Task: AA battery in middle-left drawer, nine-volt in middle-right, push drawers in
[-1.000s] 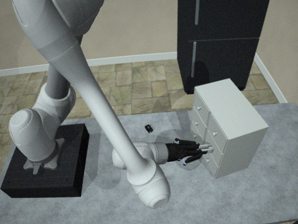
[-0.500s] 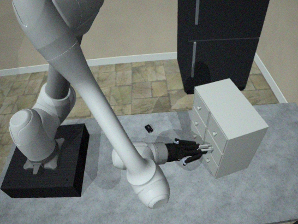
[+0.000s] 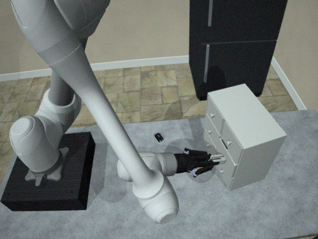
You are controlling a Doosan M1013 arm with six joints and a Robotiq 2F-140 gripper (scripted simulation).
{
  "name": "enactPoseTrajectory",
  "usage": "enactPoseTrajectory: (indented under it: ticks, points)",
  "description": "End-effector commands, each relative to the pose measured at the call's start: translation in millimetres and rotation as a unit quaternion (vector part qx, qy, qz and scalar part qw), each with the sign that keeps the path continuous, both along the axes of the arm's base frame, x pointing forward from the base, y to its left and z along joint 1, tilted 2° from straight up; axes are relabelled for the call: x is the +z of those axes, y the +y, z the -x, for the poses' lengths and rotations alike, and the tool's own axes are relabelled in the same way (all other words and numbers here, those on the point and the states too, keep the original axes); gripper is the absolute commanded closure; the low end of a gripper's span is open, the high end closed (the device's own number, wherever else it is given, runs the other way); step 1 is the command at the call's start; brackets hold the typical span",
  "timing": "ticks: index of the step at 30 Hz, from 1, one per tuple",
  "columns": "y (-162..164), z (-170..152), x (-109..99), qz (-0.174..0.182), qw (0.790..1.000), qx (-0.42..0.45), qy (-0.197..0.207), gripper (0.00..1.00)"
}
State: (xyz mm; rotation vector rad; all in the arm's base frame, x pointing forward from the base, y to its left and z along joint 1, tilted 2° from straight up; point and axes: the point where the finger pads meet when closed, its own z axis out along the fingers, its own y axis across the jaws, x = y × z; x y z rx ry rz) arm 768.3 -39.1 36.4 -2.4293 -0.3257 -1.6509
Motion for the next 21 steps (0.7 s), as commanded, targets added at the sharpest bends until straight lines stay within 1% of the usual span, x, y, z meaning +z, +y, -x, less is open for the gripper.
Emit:
enactPoseTrajectory:
  ticks: [1, 21]
  points:
    - [-1, 3, 0, 0.0, 1.0, 0.0, 0.0, 0.92]
    - [-8, 27, 1, 0.0, 1.0, 0.0, 0.0, 0.92]
